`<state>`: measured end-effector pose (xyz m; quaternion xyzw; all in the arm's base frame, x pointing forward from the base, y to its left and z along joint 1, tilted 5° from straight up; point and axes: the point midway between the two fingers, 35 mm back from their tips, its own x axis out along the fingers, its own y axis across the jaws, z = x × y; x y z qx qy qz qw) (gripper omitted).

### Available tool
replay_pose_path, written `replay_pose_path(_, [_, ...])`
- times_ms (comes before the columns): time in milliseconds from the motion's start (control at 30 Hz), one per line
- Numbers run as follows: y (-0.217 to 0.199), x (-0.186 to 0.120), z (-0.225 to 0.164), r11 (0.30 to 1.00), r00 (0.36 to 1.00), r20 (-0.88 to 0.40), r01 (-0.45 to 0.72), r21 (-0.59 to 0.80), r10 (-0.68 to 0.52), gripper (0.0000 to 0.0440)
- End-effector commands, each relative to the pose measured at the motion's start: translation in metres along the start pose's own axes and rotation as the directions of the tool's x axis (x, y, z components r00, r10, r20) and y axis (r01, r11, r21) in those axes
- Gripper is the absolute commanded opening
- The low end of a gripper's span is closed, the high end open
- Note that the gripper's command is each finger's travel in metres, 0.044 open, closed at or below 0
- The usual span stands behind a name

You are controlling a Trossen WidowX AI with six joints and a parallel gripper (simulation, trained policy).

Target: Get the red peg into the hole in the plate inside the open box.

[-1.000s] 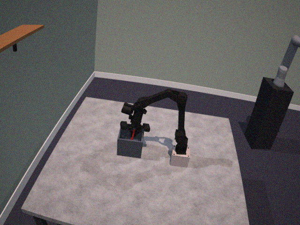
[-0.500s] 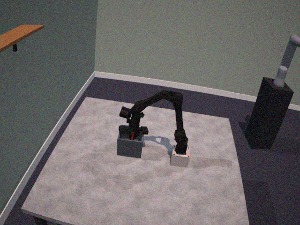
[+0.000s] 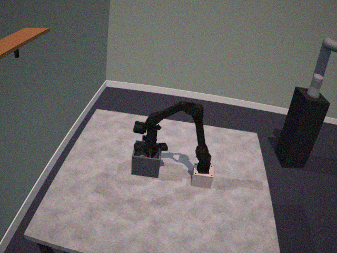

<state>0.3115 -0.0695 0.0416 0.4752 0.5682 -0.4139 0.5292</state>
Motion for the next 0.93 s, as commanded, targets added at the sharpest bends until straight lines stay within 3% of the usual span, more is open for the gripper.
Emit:
replay_pose_path(0, [0.001, -0.009, -0.007, 1.0, 0.999, -0.032, -0.006, 0.012, 0.006, 0.005])
replay_pose_path(267, [-0.008, -0.022, -0.025, 0.999, 0.994, -0.109, 0.019, 0.051, -0.013, 0.0027])
replay_pose_path(367, [-0.003, -0.031, -0.021, 0.998, 0.993, -0.116, -0.003, 0.06, 0.01, 0.0])
replay_pose_path(900, [0.02, -0.074, -0.004, 0.986, 0.97, -0.184, -0.144, 0.085, 0.157, 0.0024])
